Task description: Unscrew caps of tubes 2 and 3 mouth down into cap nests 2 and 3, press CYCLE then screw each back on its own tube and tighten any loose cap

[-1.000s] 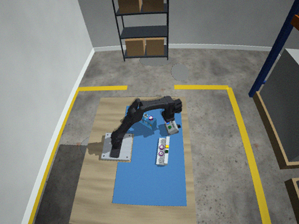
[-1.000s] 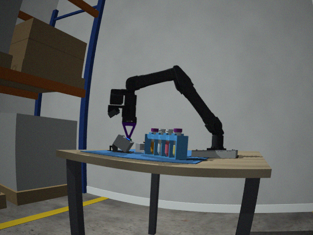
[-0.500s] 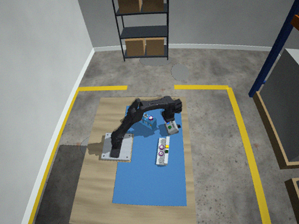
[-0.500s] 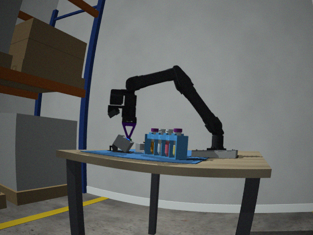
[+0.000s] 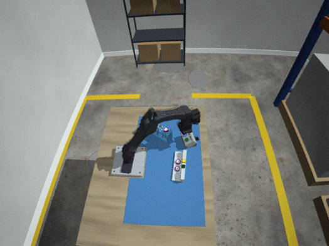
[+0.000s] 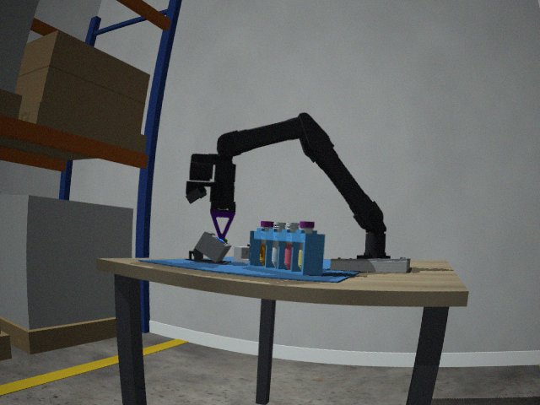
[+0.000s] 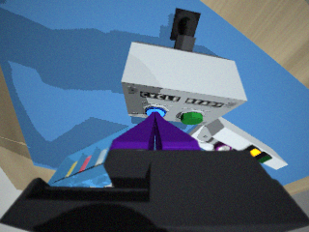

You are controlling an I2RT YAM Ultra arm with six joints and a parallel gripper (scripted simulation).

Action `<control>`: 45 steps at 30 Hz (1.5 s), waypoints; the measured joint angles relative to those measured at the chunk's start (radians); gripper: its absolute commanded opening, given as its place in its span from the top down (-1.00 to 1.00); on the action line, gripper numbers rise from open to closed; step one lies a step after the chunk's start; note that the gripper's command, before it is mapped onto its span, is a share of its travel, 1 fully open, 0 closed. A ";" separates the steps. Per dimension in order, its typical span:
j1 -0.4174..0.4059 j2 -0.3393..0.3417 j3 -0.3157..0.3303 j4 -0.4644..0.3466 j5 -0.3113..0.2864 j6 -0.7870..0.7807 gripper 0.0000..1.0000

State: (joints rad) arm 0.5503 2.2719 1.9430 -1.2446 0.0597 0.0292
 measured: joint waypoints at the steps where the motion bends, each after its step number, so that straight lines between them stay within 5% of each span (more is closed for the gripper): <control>1: 0.000 0.000 0.000 0.000 0.000 0.000 1.00; 25: 0.000 0.001 0.004 -0.005 0.000 0.000 1.00; 45: 0.000 0.000 0.118 -0.114 -0.001 0.002 1.00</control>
State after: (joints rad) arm 0.5507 2.2715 2.0613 -1.3590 0.0589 0.0307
